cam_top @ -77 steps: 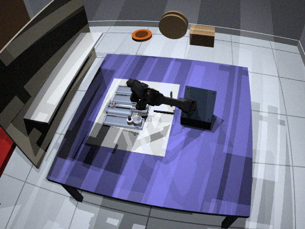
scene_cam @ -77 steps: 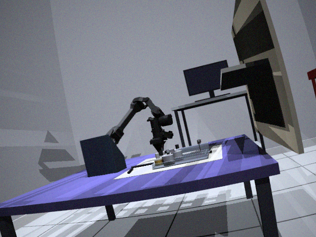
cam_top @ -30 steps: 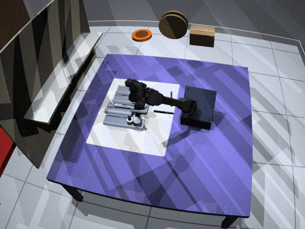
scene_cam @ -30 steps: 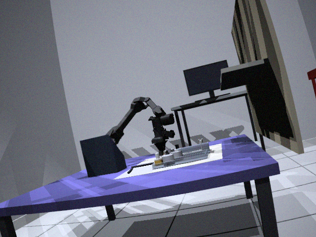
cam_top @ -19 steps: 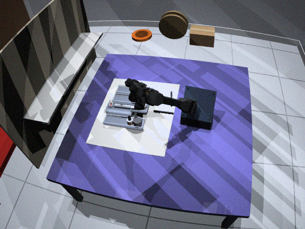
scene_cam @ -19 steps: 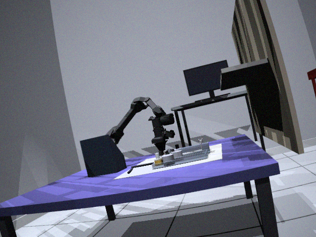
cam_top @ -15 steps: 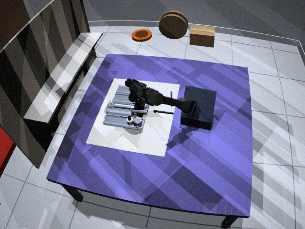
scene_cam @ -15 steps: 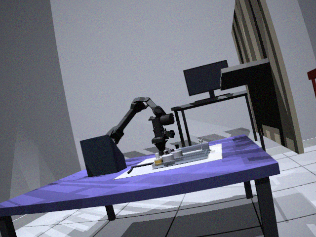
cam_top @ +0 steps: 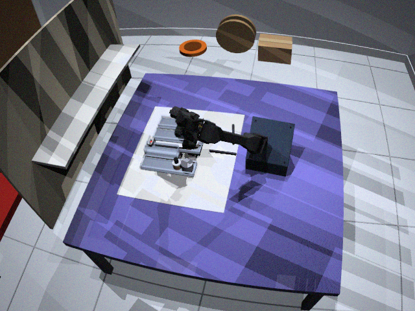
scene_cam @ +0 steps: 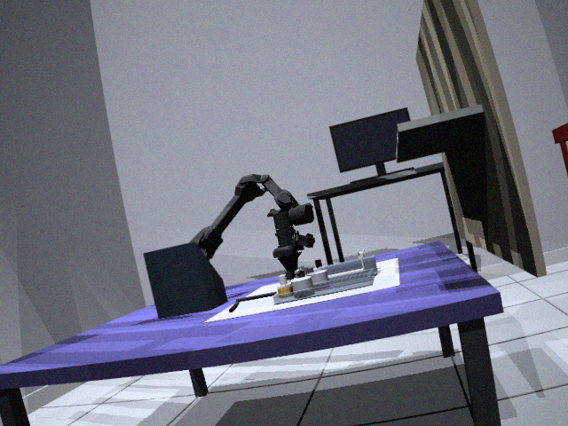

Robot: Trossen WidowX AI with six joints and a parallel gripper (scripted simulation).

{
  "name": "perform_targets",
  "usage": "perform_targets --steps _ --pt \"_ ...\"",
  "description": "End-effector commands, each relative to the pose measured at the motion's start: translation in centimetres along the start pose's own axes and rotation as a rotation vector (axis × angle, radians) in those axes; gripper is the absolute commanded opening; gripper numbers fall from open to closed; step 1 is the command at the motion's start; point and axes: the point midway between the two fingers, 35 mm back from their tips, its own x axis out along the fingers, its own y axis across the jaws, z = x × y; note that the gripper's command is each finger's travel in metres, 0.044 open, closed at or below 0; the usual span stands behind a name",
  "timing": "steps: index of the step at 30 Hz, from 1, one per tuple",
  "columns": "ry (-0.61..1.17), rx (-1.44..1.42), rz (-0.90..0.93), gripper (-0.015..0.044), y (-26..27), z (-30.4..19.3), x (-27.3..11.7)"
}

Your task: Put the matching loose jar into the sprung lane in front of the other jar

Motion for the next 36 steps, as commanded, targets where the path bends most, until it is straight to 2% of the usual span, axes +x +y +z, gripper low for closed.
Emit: perform_targets --steps 1,36 --pt "-0.019 -0.012 0.004 0.0 0.1 0.7 -0.1" --pt "-0.019 -0.012 0.004 0.0 0.1 0.7 1.0"
